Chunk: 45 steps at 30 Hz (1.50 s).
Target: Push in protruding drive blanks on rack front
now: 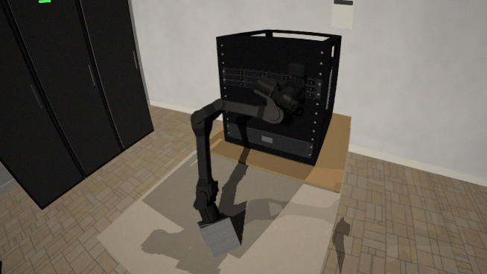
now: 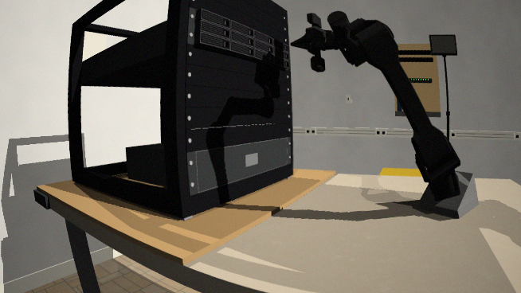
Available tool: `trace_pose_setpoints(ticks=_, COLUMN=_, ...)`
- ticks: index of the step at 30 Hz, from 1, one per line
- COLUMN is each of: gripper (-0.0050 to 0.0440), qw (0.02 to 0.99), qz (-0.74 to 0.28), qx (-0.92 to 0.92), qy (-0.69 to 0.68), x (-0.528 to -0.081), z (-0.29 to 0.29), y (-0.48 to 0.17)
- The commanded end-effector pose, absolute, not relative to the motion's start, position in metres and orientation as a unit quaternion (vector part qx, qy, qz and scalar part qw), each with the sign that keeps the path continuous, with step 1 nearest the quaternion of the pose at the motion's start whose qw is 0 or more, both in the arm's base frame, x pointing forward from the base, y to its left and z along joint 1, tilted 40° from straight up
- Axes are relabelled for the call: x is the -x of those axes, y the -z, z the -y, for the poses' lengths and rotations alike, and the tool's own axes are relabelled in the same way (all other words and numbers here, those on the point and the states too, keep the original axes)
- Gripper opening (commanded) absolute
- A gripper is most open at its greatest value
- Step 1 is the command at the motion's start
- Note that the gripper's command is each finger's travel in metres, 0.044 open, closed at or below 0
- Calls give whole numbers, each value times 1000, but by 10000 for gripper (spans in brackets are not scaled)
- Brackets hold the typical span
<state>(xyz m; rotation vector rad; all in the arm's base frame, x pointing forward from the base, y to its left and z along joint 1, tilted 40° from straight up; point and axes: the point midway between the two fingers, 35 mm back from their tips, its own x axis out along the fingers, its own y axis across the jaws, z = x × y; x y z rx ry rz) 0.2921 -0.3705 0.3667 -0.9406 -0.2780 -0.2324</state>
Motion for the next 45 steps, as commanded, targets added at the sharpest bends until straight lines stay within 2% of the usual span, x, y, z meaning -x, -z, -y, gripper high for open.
trace_pose_setpoints(ticks=1, gripper=-50, qw=869, qz=138, qx=461, qy=115, x=-293, z=371, y=-376)
trace_pose_setpoints(ticks=45, gripper=-50, qw=869, qz=138, qx=461, qy=115, x=-312, z=372, y=-384)
